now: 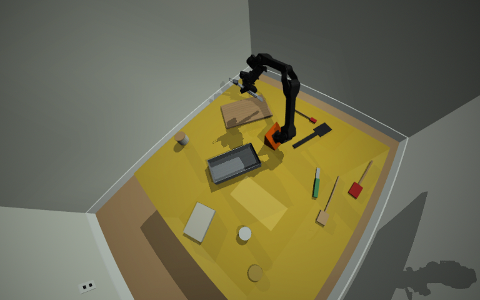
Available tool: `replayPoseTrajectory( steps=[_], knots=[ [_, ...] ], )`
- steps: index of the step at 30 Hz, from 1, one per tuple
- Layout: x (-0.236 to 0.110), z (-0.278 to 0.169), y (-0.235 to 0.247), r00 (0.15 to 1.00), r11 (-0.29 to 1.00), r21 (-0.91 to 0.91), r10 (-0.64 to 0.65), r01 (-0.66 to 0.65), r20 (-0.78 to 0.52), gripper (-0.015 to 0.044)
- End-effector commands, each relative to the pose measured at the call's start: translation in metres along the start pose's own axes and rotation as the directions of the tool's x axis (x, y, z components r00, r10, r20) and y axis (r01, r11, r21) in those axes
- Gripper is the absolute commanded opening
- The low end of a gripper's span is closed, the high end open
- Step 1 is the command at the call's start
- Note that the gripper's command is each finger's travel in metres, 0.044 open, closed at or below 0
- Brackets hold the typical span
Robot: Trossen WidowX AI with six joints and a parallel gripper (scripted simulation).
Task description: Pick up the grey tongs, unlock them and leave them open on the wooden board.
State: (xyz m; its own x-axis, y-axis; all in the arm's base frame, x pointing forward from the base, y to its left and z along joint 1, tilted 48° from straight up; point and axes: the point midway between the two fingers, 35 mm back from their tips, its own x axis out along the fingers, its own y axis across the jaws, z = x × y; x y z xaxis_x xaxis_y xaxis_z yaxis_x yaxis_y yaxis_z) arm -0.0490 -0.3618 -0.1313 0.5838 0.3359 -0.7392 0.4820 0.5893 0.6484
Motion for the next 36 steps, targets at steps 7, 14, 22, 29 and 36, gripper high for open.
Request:
replayPoseTrajectory(
  steps=[7, 14, 22, 29, 36],
  knots=[
    [0.018, -0.006, -0.002, 0.929, 1.0, -0.002, -0.027, 0.029, -0.369, -0.015],
    [0.023, -0.011, -0.002, 0.805, 0.998, -0.029, -0.063, 0.057, -0.59, -0.015],
    [0.024, -0.012, -0.003, 0.698, 0.995, -0.06, -0.097, 0.077, -0.709, -0.015],
    [0.024, -0.012, -0.003, 0.698, 0.995, -0.06, -0.097, 0.077, -0.709, -0.015],
    [0.029, -0.017, -0.005, 0.698, 0.995, -0.06, -0.096, 0.077, -0.71, -0.015]
  ],
)
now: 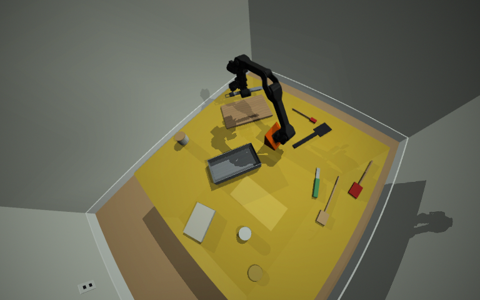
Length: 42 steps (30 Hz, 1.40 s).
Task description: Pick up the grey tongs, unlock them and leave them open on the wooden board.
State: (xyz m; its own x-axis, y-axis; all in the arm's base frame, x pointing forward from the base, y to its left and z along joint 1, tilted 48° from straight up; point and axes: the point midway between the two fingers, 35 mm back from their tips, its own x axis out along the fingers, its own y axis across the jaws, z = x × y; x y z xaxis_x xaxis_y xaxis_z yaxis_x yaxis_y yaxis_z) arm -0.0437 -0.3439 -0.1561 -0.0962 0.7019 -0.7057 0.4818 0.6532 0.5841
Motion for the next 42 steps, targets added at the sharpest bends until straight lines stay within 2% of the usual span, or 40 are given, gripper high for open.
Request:
replayPoseTrajectory(
  steps=[1, 42],
  knots=[
    [0.005, 0.0, -0.002, 1.0, 1.0, 0.005, -0.006, 0.006, -0.004, -0.015],
    [0.072, 0.0, -0.005, 1.0, 1.0, 0.003, 0.006, -0.006, -0.01, -0.015]
  ],
)
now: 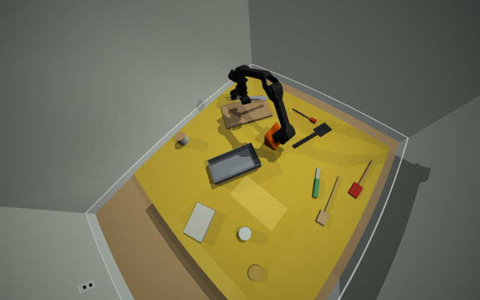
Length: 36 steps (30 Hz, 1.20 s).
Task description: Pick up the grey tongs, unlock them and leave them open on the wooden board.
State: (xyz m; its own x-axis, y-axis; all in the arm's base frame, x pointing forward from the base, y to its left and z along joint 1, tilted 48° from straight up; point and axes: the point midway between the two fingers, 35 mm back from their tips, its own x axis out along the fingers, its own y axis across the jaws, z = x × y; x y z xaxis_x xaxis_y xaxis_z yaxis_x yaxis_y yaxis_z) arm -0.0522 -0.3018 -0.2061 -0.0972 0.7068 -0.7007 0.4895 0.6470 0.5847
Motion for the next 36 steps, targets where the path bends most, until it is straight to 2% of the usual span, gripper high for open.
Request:
replayPoseTrajectory(
  steps=[1, 29, 36],
  knots=[
    [0.008, -0.001, 0.001, 1.0, 1.0, -0.006, 0.001, -0.001, -0.006, -0.015],
    [0.045, -0.003, 0.006, 1.0, 1.0, -0.007, 0.008, -0.008, -0.01, -0.015],
    [0.044, -0.002, 0.006, 1.0, 1.0, -0.002, 0.01, -0.01, -0.005, 0.0034]
  ],
)
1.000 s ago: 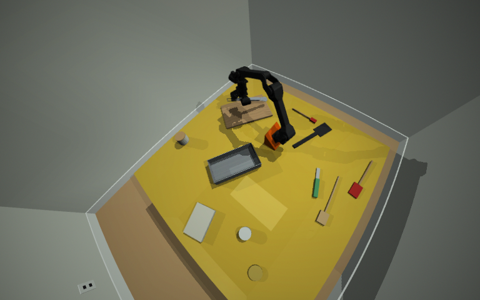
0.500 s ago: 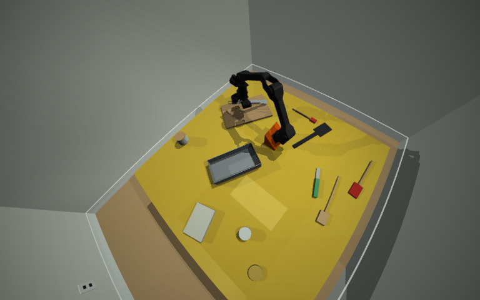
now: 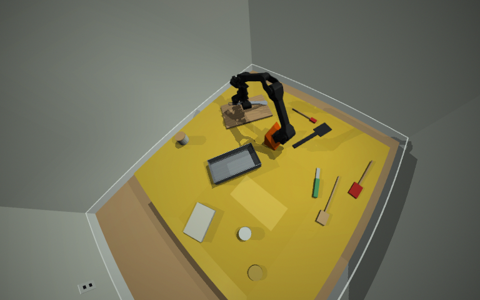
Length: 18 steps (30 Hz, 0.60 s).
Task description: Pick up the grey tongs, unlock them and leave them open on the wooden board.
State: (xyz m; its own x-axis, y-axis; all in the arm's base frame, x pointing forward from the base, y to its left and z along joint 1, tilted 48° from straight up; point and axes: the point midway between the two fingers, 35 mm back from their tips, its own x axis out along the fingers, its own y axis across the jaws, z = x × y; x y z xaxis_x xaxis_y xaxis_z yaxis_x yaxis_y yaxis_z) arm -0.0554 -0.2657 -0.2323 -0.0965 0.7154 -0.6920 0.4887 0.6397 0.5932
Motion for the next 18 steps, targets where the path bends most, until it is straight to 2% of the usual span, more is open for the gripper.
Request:
replayPoseTrajectory(
  steps=[1, 15, 18],
  knots=[
    [-0.0006, 0.0, -0.0002, 1.0, 1.0, 0.0, -0.001, 0.001, 0.0, 0.006],
    [-0.0006, 0.0, -0.0002, 1.0, 1.0, 0.0, -0.001, 0.001, 0.0, 0.0427],
    [-0.0006, 0.0, -0.0002, 1.0, 1.0, 0.0, -0.001, 0.001, 0.0, 0.044]
  ],
)
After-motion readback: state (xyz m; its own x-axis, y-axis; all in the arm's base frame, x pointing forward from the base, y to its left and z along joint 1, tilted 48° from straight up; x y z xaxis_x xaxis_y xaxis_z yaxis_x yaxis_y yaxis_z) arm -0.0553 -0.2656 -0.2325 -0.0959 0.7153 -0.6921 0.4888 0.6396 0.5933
